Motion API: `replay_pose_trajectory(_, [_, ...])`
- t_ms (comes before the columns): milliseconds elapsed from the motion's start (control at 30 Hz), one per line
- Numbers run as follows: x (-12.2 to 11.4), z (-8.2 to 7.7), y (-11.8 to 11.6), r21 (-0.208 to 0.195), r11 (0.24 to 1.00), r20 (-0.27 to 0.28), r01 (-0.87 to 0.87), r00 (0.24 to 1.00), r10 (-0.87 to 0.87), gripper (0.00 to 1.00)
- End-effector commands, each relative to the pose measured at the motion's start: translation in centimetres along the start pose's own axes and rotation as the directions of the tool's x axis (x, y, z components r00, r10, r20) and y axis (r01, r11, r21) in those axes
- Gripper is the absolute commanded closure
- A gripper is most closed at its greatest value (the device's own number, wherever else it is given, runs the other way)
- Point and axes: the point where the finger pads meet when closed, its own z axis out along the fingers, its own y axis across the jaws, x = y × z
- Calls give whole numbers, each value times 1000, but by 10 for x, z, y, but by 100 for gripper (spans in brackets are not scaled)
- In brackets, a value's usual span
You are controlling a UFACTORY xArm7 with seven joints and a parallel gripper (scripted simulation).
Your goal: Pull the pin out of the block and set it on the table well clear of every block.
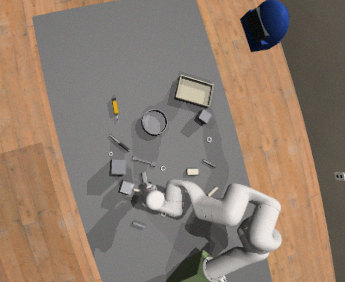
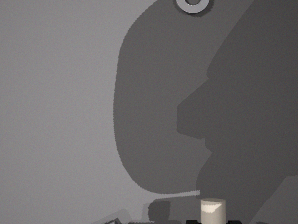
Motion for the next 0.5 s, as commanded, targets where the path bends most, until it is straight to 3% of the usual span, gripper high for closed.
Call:
replay_pose_trajectory(0, [-2, -1, 0, 0, 1000, 4, 0, 1000, 0, 100])
replay_pose_trajectory(467, [7, 0, 1, -1, 1000, 3, 2, 1000, -2, 100])
